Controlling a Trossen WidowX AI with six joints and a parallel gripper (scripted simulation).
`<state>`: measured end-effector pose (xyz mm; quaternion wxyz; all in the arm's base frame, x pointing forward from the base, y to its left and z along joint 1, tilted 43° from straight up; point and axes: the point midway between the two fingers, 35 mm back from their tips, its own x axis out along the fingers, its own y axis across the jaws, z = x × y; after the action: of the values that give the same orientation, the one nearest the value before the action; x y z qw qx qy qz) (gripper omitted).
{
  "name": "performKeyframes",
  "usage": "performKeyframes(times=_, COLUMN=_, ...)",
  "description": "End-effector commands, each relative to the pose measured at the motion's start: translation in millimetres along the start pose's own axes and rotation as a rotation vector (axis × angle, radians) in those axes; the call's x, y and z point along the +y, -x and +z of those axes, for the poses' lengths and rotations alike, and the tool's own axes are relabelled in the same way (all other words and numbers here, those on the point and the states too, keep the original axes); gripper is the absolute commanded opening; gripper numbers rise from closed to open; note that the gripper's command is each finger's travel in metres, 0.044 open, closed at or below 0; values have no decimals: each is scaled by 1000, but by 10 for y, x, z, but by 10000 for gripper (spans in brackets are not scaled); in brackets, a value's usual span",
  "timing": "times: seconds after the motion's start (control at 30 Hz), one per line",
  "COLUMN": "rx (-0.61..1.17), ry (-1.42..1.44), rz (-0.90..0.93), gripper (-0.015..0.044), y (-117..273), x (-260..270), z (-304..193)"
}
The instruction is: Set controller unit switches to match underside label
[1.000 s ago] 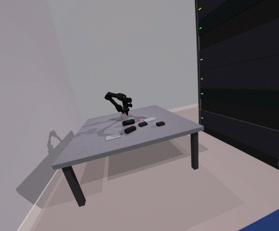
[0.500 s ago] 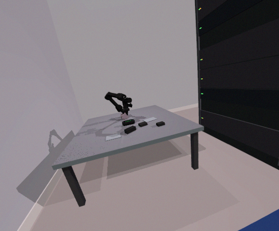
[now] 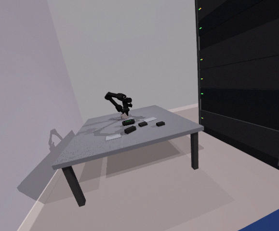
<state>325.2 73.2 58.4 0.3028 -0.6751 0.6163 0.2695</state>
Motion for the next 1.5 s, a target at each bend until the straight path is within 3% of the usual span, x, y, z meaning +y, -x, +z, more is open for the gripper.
performKeyframes(times=0.0, rx=0, ry=0, rz=0, gripper=420, y=0, x=-1, z=0)
performKeyframes(times=0.1, rx=0, ry=0, rz=0, gripper=440, y=0, x=-1, z=0)
performKeyframes(times=0.43, rx=10, ry=2, rz=-1, gripper=177, y=-575, x=443, z=-52)
performKeyframes(times=0.67, rx=11, ry=2, rz=-1, gripper=0, y=-617, x=484, z=-58)
performKeyframes(times=1.37, rx=7, ry=-1, rz=3, gripper=0, y=-627, x=472, z=-48)
performKeyframes(times=1.47, rx=4, ry=-1, rz=3, gripper=79, y=-379, x=462, z=-37)
